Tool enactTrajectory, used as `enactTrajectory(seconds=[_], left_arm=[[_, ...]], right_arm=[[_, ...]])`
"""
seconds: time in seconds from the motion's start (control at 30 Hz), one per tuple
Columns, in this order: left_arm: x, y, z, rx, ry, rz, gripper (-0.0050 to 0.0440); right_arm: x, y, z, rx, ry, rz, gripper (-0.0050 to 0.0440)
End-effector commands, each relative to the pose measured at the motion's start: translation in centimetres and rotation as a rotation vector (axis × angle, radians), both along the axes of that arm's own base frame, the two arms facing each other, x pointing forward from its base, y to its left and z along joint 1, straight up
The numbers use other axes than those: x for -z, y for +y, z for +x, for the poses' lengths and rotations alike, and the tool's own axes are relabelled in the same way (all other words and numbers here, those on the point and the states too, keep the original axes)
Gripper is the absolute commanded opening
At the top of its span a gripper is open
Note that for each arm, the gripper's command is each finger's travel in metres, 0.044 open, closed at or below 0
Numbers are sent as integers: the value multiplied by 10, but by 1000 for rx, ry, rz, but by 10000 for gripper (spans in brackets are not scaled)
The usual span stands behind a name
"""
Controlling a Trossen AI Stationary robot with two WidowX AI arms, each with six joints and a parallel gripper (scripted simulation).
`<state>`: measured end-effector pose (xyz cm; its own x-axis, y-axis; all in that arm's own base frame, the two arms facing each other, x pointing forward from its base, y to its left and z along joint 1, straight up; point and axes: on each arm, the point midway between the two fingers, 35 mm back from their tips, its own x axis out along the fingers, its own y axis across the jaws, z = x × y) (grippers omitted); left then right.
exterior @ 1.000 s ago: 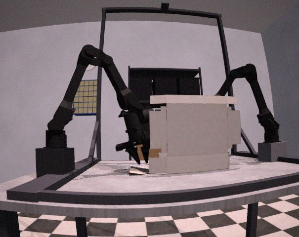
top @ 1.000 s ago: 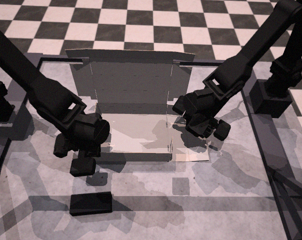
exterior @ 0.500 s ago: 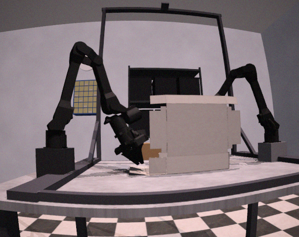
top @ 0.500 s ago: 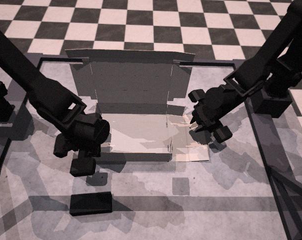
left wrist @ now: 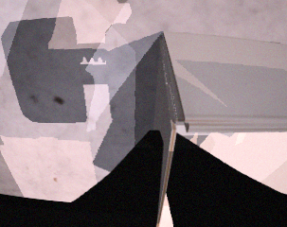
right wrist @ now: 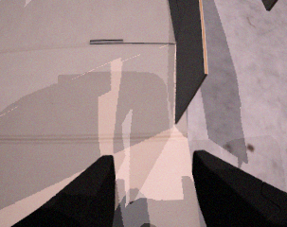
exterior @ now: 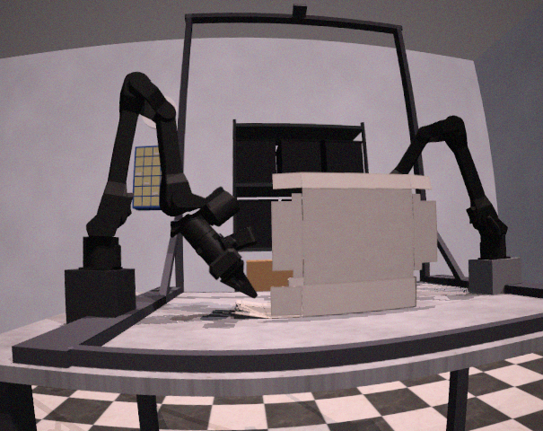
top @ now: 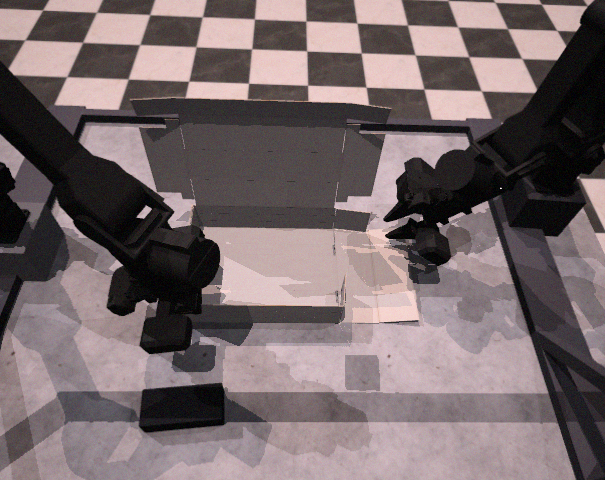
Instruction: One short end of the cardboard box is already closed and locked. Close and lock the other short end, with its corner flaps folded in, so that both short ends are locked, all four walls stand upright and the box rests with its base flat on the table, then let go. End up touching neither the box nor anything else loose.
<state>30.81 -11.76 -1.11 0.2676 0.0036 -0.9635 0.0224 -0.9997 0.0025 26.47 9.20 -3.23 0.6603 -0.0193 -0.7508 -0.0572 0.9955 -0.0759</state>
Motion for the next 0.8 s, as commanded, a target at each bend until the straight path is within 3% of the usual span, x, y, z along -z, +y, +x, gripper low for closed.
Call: enactTrajectory(seconds=[0.0, 0.23, 0.53, 0.77], left_arm=[[-5, -2, 3, 4, -14, -8, 4], [-5, -2, 3, 4, -14, -8, 4], [-5, -2, 3, 4, -14, -8, 4], [-5, -2, 3, 4, -14, -8, 4]], right_arm=[[-9, -10, 2, 103, -87, 70, 153], [-10, -13, 1, 123, -97, 83, 153], [12, -13, 1, 123, -97, 83, 153], [13, -13, 1, 123, -97, 83, 153]])
